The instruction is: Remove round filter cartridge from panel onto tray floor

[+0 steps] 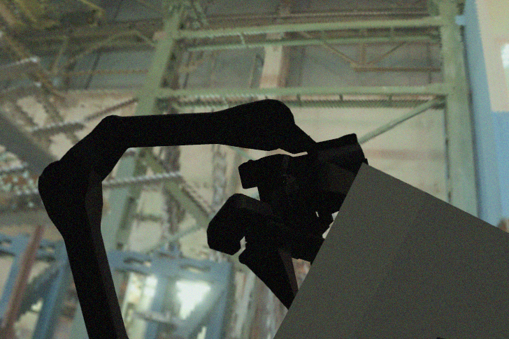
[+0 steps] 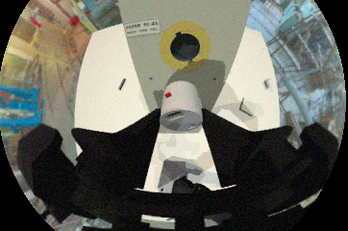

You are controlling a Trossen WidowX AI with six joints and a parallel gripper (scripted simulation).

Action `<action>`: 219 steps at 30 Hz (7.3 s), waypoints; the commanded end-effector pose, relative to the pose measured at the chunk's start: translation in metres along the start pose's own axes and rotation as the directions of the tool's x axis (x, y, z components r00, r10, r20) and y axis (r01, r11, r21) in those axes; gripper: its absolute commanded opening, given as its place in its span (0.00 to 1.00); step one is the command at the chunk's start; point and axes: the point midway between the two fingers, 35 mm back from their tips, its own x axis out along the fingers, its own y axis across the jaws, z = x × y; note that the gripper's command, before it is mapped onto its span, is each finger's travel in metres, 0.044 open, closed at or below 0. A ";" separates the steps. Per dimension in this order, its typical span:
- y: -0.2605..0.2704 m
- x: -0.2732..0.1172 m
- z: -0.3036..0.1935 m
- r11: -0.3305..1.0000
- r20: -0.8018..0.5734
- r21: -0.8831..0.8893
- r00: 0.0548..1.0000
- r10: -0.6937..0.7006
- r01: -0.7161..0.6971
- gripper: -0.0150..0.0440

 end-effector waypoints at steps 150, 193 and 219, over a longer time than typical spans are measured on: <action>0.252 -0.002 -0.361 -0.171 -0.504 -0.855 0.706 0.497 -0.490 1.00; 0.252 -0.002 -0.361 -0.171 -0.504 -0.855 0.706 0.497 -0.490 1.00; 0.252 -0.002 -0.361 -0.171 -0.504 -0.855 0.706 0.497 -0.490 1.00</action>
